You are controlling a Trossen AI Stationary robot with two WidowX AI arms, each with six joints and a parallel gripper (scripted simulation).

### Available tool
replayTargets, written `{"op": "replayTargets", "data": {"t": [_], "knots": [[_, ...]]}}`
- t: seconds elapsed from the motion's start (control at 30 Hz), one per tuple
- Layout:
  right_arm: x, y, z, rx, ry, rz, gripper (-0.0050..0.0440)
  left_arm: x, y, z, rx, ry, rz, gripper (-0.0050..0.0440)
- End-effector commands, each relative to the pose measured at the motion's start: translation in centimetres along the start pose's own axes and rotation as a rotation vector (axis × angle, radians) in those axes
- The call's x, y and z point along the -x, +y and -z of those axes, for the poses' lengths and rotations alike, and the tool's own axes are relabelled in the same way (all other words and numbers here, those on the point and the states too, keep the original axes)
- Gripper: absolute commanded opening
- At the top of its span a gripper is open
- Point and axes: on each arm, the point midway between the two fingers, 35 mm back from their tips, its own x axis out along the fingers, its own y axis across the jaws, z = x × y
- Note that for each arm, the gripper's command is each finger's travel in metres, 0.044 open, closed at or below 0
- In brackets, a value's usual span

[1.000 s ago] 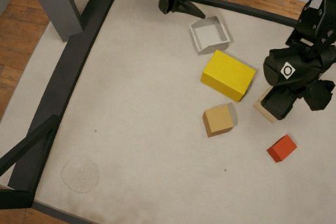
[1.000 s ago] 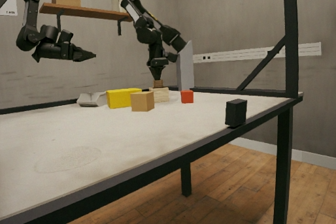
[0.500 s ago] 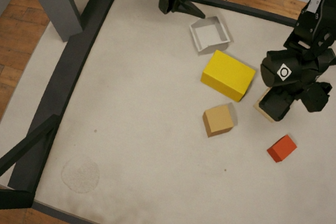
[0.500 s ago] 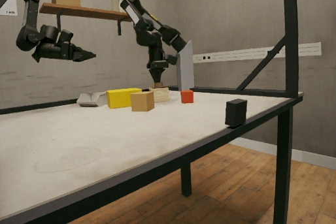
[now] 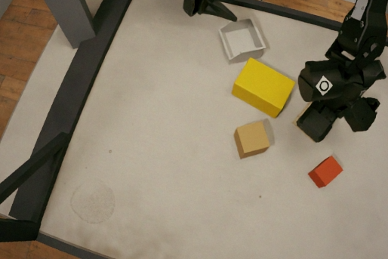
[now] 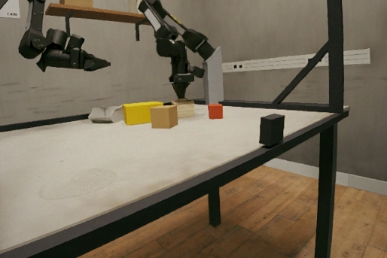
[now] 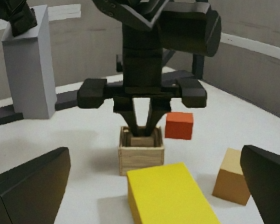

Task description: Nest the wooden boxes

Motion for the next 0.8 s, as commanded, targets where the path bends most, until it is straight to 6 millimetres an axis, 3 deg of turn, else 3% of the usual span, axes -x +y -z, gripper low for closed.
{"op": "replayTargets", "data": {"t": [0.0,0.77], "knots": [[-0.4,0.0,0.0,0.001,-0.001,0.006,0.0127,0.1,0.0,0.1,-0.001,0.001,-0.001,0.0400],[-2.0,-0.5,0.6,-0.009,0.009,0.018,0.0127,0.1,0.0,0.1,-0.001,0.001,-0.001,0.0400]]}}
